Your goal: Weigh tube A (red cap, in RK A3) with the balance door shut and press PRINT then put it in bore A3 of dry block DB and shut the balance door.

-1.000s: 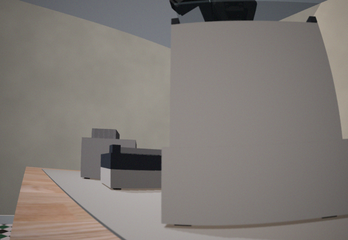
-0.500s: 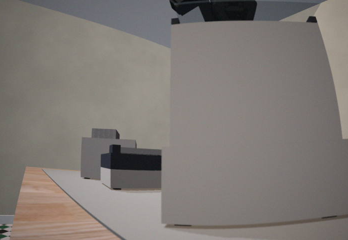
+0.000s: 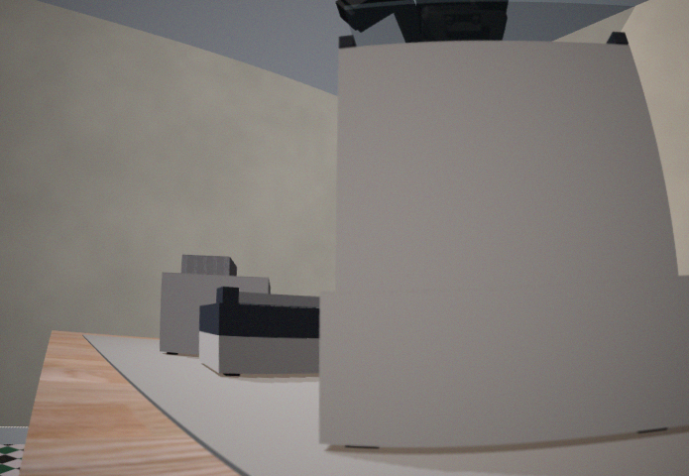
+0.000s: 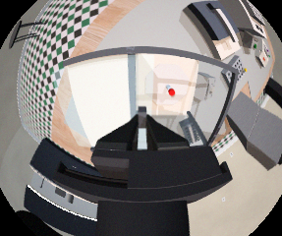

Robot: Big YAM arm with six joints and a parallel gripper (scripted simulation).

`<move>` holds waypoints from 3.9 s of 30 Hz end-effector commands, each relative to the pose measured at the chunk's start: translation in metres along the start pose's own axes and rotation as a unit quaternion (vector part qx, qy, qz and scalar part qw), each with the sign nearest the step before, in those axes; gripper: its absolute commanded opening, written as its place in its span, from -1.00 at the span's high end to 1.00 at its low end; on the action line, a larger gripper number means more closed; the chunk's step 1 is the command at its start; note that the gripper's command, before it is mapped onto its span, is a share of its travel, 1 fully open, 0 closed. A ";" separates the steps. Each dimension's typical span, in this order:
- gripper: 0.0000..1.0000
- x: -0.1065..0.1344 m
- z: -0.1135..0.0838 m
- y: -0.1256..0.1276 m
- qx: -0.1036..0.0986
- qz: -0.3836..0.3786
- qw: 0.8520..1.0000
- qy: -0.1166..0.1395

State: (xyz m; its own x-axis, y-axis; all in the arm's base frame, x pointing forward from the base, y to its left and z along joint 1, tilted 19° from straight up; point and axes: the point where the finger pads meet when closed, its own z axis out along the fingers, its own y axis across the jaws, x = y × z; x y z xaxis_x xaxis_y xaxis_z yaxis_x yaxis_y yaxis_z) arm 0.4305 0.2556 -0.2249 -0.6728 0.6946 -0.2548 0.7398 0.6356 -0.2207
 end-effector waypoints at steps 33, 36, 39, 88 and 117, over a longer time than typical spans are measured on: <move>0.88 -0.004 -0.010 0.014 -0.018 0.004 1.000 -0.001; 0.88 -0.004 -0.010 0.014 -0.018 0.004 1.000 -0.001; 0.88 -0.004 -0.010 0.014 -0.018 0.004 1.000 -0.001; 0.88 -0.012 -0.011 -0.035 -0.017 0.008 1.000 -0.001; 0.88 -0.011 -0.010 -0.060 -0.017 0.008 1.000 -0.001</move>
State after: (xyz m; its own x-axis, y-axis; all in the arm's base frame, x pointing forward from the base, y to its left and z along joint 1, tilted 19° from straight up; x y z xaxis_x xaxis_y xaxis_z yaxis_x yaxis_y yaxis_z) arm 0.3859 0.2172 -0.2121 -0.6711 0.6959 -0.2556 0.7411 0.6389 -0.2064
